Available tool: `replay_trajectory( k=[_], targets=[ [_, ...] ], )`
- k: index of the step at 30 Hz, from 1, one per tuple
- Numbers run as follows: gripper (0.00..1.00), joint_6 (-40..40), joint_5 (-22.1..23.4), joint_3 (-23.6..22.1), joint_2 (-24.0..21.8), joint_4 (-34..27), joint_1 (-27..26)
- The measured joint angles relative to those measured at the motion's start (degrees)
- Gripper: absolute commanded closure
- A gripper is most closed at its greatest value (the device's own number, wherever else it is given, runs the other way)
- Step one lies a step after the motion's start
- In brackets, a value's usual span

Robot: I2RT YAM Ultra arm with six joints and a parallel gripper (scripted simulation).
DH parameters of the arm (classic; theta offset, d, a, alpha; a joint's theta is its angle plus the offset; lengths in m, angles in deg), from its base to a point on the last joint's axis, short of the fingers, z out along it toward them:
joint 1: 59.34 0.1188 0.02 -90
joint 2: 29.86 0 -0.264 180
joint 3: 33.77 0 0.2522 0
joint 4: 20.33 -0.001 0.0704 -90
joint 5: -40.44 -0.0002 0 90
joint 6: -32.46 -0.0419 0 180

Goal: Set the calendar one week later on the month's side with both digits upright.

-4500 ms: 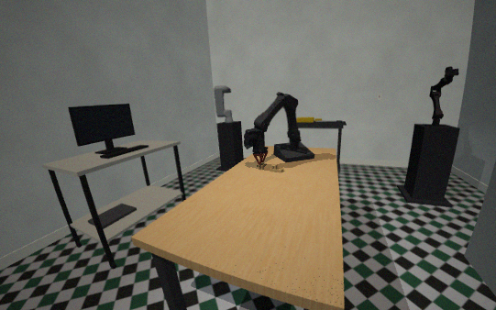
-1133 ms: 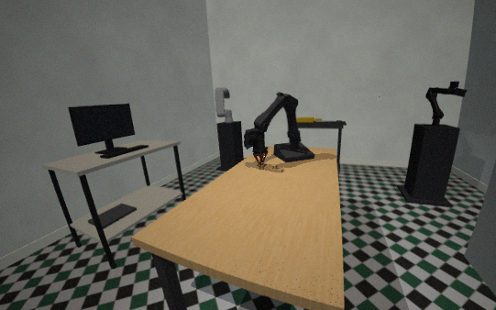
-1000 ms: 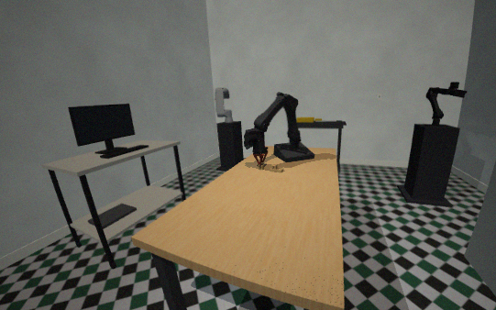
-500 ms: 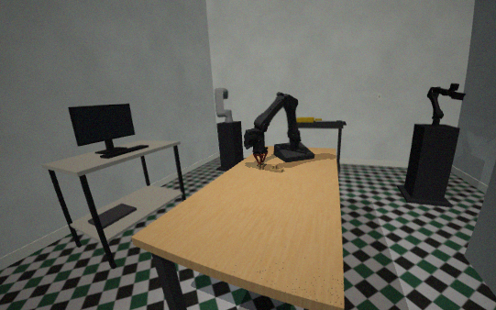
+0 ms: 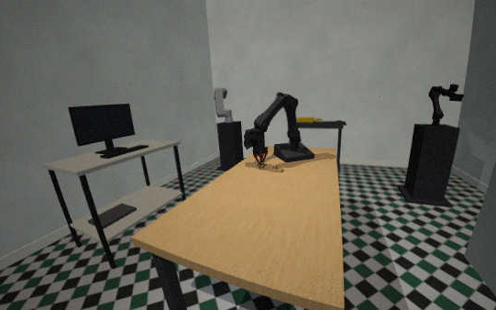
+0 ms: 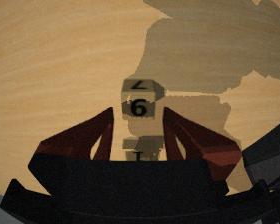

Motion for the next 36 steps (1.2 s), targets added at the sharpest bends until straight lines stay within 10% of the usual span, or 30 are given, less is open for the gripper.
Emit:
replay_trajectory(
  k=[36],
  targets=[
    [0.55, -0.96, 0.0, -2.49, 2.91, 4.87, 0.76]
  ],
)
